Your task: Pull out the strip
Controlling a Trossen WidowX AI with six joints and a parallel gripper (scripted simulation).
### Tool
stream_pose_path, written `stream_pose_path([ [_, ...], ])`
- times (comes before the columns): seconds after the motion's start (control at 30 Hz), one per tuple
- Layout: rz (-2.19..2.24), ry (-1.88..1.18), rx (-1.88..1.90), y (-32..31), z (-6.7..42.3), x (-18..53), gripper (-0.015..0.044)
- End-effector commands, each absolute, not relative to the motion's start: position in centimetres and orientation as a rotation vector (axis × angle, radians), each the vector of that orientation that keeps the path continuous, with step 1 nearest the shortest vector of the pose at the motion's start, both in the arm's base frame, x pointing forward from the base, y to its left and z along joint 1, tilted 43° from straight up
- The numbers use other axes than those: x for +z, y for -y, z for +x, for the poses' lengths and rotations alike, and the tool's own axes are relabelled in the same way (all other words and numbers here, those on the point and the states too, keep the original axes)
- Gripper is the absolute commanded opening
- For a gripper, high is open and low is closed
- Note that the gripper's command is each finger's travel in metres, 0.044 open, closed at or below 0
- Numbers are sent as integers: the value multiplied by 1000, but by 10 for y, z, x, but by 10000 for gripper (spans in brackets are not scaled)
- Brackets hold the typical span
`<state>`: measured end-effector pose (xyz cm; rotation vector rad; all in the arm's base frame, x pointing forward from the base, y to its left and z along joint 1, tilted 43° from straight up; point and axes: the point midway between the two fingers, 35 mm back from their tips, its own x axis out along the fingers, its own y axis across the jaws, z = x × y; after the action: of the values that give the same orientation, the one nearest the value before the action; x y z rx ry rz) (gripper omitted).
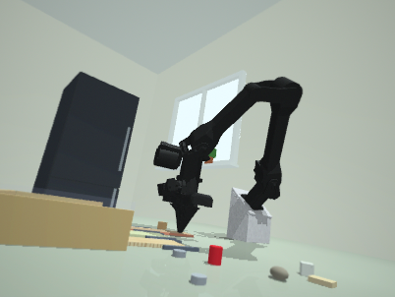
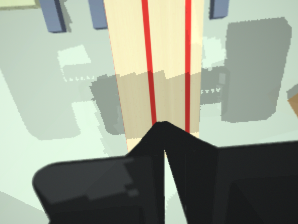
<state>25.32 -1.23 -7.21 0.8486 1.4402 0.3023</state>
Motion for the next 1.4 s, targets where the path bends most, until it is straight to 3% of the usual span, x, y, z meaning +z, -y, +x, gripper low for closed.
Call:
stream_pose_path([
  [0.0, 845, -1460, 313, 5, 242, -73, 0],
  [1.37, 847, -1463, 312, -9, 199, -68, 0],
])
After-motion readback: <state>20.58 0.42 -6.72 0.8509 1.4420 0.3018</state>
